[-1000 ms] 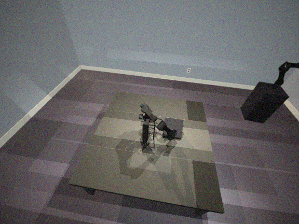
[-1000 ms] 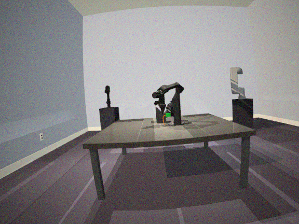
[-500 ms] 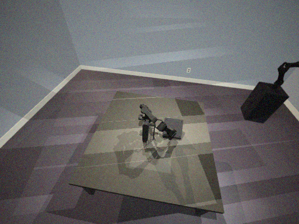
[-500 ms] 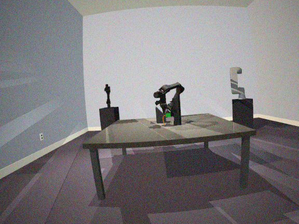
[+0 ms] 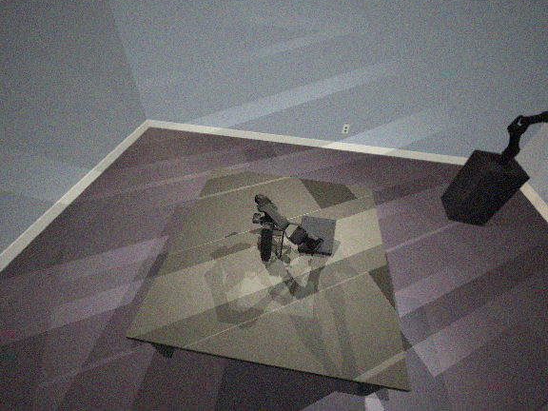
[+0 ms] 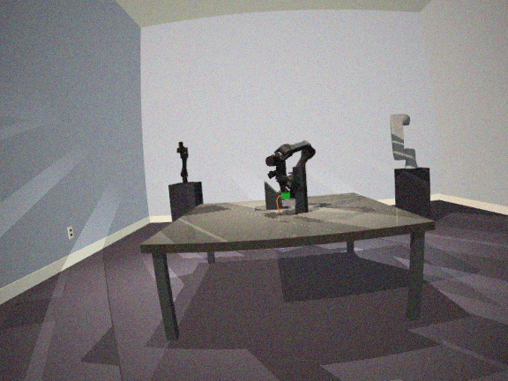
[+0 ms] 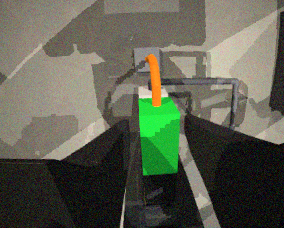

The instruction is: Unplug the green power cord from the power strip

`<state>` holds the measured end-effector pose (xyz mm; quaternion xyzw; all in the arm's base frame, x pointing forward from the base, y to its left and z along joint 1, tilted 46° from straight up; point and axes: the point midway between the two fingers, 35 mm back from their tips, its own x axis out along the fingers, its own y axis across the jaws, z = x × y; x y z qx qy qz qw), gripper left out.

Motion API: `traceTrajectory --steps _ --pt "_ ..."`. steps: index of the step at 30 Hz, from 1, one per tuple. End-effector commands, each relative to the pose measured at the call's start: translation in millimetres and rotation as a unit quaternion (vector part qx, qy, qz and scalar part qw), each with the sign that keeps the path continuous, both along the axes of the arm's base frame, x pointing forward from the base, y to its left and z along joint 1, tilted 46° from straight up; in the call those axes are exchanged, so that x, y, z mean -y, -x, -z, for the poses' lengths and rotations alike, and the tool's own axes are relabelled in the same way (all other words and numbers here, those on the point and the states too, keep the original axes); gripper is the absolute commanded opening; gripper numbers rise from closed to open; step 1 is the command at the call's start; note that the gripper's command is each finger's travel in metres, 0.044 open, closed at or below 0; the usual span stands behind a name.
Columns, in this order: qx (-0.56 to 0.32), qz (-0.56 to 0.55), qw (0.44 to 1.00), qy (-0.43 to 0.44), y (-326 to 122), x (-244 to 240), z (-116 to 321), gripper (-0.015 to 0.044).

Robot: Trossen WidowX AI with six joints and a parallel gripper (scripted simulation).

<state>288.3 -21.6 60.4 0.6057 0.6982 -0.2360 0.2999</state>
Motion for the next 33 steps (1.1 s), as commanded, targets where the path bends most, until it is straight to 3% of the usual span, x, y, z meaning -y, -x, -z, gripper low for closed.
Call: traceTrajectory --steps 1,22,26,33 --pt "-0.005 0.001 1.000 -0.005 2.7 -6.2 -3.4 0.0160" --pt "-0.005 0.001 1.000 -0.005 3.8 -14.7 4.9 0.0160" --pt "-0.003 -0.001 1.000 -0.002 2.7 -12.6 3.6 0.0055" --pt "-0.003 -0.001 1.000 -0.002 2.7 -12.6 3.6 0.0008"
